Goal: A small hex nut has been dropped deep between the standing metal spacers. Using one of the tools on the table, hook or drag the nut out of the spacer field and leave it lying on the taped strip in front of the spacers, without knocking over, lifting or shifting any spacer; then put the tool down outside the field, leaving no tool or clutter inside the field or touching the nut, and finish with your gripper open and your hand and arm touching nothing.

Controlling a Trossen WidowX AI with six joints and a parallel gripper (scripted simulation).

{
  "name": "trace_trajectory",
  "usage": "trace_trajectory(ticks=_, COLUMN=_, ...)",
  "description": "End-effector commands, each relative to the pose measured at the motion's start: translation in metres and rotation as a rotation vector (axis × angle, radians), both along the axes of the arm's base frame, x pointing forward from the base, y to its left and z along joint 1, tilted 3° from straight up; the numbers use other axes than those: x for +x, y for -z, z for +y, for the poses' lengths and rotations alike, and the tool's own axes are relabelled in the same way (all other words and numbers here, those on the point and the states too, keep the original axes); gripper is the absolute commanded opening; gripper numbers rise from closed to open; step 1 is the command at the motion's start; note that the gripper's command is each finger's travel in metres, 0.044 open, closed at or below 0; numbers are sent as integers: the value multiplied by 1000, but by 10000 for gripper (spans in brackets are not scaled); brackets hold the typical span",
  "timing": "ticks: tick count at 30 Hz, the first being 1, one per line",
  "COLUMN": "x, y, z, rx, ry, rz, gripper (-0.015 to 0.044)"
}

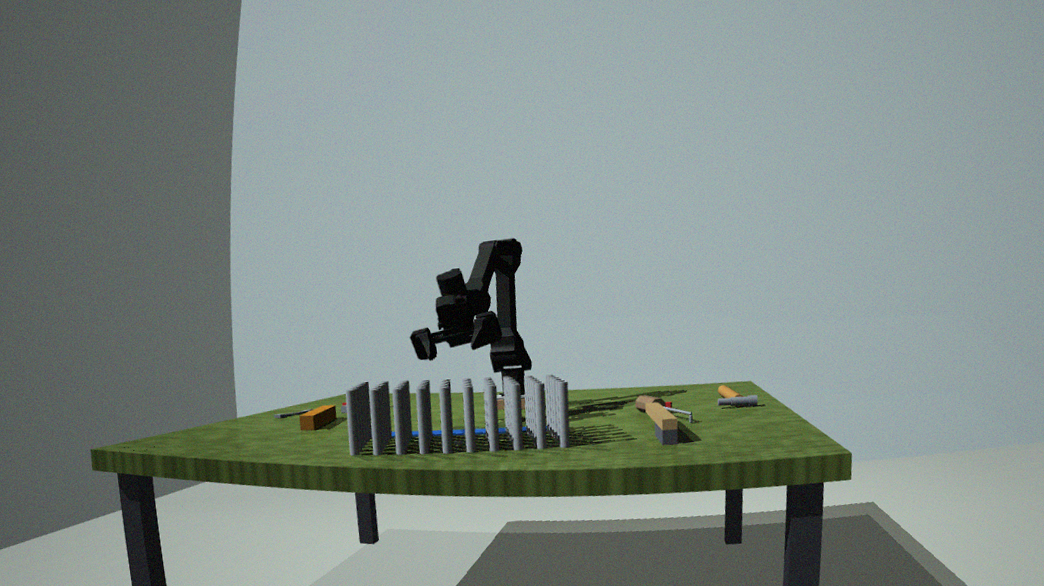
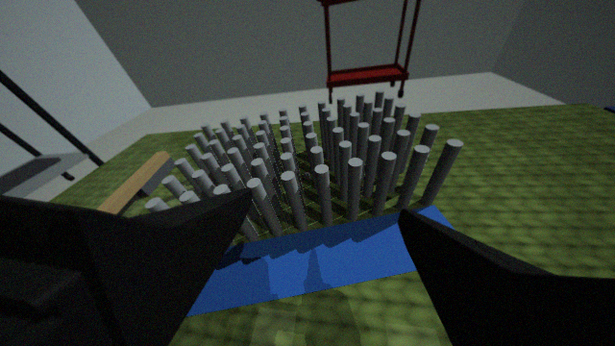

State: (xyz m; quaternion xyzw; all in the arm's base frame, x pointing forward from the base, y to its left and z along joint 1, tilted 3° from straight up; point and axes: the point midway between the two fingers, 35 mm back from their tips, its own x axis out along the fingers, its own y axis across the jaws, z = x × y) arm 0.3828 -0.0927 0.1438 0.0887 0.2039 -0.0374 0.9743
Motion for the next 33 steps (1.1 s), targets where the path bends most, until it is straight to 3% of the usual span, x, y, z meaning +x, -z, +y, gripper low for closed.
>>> trace_trajectory(ticks=1, x=0, y=2, z=1, rx=9, ry=-5, rz=4, gripper=440)
trace_trajectory(ticks=23, x=0, y=1, z=4, rx=3, ry=-15, rz=3, gripper=440)
trace_trajectory(ticks=33, x=14, y=1, z=97, rx=-413, ry=-414, rz=54, gripper=440)
